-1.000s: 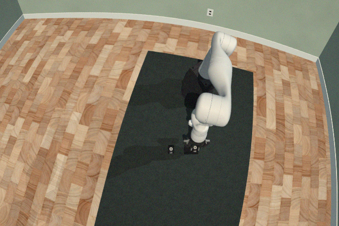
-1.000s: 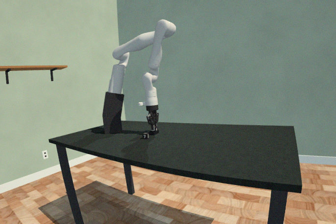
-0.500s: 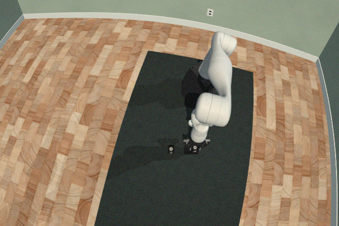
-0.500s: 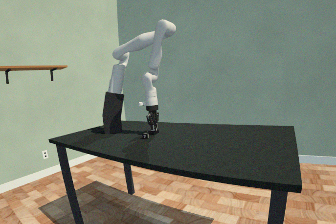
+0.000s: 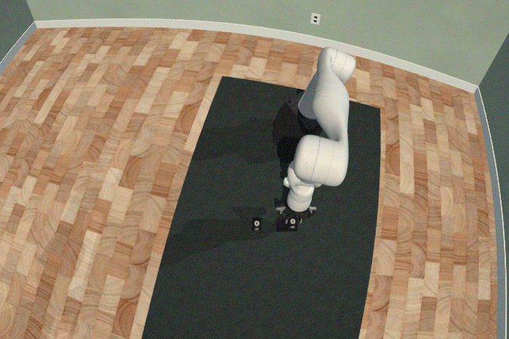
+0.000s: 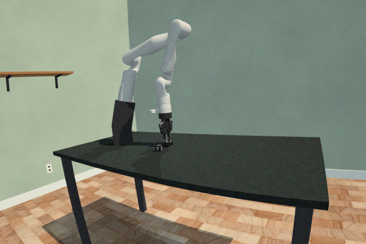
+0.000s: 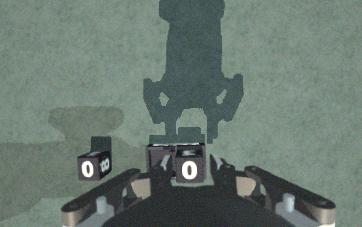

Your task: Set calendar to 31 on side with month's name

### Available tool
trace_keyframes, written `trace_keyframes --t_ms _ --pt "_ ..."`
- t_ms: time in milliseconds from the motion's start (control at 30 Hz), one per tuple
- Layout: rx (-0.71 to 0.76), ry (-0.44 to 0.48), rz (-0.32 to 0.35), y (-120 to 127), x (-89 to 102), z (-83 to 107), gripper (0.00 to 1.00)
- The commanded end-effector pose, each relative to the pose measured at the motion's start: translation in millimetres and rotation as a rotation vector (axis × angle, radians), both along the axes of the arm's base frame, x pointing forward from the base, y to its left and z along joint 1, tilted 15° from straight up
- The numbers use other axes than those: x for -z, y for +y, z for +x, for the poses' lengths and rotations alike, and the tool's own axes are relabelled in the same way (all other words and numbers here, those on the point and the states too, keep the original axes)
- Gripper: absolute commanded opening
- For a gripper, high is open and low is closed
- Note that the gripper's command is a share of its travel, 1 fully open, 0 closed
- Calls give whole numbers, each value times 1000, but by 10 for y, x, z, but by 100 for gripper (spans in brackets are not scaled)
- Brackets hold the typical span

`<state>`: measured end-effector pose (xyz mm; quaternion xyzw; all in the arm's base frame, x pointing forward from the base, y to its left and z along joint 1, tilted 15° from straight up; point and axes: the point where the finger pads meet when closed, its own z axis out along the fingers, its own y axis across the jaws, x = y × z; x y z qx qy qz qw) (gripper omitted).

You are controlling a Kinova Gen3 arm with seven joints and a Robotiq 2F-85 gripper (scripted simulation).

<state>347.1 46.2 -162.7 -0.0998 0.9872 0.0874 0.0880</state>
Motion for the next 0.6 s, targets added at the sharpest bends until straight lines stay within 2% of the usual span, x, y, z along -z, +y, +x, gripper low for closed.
trace_keyframes --t_ms 0,233,300,433,567 --pt "3 -11 -1 -37 -151 25 46" --pt "3 -11 -1 -109 -519 -39 46" --pt "3 -11 -1 -109 -519 -39 46" --pt "3 -11 -1 -140 -681 -67 46" --pt "3 -11 -1 -156 -764 -81 46"
